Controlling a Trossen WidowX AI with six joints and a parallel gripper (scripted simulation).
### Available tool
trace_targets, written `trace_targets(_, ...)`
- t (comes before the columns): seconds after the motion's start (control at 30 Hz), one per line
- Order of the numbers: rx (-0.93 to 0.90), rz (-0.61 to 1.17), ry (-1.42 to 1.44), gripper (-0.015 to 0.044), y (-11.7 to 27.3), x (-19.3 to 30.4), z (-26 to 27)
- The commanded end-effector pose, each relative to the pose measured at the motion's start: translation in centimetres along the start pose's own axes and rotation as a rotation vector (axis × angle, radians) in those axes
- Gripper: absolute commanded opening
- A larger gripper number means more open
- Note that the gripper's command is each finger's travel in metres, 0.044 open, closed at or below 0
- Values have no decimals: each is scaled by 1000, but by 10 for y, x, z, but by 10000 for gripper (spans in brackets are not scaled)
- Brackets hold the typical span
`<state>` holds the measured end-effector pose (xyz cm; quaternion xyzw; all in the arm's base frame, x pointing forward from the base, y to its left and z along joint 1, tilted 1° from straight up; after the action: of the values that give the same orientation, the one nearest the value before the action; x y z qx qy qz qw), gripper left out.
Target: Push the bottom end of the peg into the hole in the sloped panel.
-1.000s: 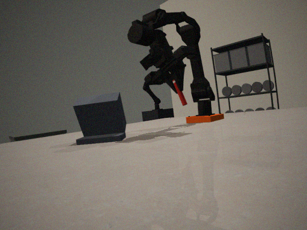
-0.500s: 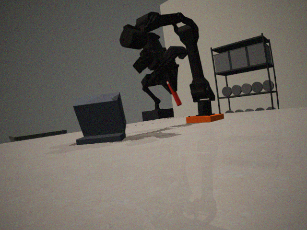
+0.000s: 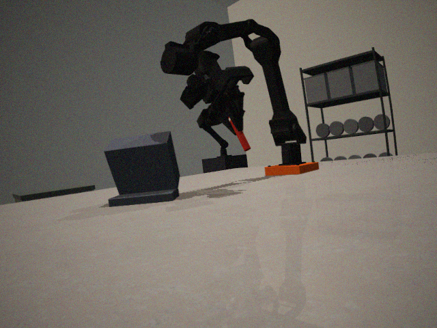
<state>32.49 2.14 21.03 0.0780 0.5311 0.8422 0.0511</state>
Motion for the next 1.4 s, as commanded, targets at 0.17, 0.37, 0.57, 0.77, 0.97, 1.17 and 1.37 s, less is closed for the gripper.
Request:
trace_targets(0.17, -39, -14, -67, 0, 5, -6, -11)
trace_targets(0.37, -64, -21, -110, 0, 8, -10, -19)
trace_targets(0.57, -89, -30, -153, 0, 11, -13, -27)
trace_targets(0.77, -114, -38, -196, 0, 14, -16, -35)
trace_targets(0.97, -139, -46, -239, 0, 17, -19, -43)
trace_targets(1.17, -165, -55, -281, 0, 21, -22, -52)
trace_targets(1.37, -191, -64, -322, 0, 24, -24, -60)
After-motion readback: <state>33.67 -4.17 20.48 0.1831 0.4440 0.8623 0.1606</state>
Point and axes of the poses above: the point midway between the two fingers, 35 mm back from their tips, its own y axis back along the fingers, its own z axis across the jaws, x = y × z, the point moved 9 cm from there along y, back along the fingers, and after that the axes turned 6 degrees about y, right-handed, at the moved point
